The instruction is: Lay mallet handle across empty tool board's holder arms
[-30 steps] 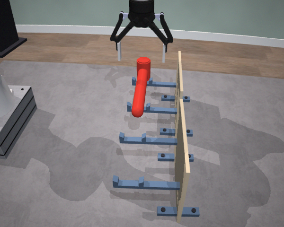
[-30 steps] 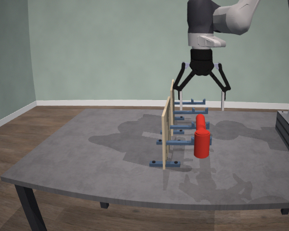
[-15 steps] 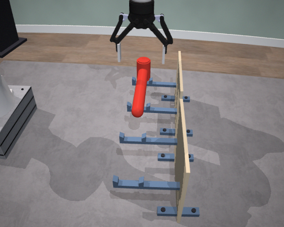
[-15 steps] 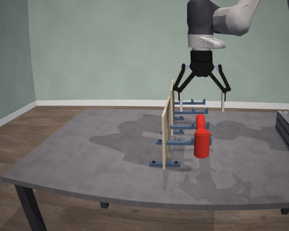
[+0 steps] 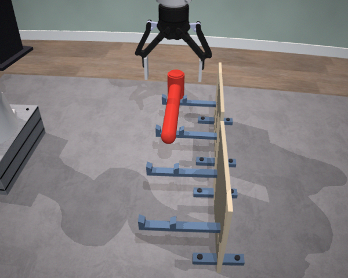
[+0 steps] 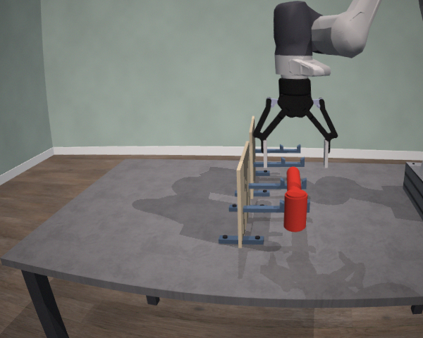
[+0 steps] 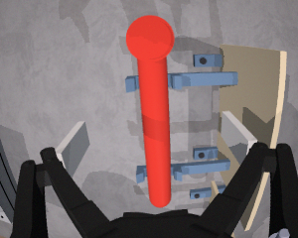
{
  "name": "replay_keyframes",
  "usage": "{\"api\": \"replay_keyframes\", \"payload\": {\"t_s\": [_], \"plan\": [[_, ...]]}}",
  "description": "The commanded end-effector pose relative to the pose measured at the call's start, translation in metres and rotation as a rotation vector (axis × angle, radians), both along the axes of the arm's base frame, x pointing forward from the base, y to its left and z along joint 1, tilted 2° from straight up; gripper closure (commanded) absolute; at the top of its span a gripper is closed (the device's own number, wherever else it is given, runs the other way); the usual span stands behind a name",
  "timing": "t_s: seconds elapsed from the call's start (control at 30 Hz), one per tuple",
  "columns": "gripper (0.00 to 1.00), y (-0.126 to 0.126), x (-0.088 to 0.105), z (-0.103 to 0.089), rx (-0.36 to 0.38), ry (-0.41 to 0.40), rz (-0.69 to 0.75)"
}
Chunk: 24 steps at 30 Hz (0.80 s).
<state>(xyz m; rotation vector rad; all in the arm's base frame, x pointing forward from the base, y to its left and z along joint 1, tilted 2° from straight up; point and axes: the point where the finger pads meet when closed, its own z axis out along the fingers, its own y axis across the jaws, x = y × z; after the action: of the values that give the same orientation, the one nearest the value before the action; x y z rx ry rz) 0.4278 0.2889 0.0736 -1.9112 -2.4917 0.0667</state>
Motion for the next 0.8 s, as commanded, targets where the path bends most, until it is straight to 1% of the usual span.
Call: {"api": "replay_keyframes", "payload": {"t_s": [0.0,0.17,0.67,0.77], "plan": [[0.0,0.0,0.001,-0.005,0.001,-0.006,-0.01],[0.0,0.0,0.001,-0.009,0.001,-0.006,-0.01],[0.0,0.0,0.001,-0.032,0.002,-0.006,-0.01],[0.0,0.0,0.001,-0.034,0.002,-0.006,-0.01]]}}
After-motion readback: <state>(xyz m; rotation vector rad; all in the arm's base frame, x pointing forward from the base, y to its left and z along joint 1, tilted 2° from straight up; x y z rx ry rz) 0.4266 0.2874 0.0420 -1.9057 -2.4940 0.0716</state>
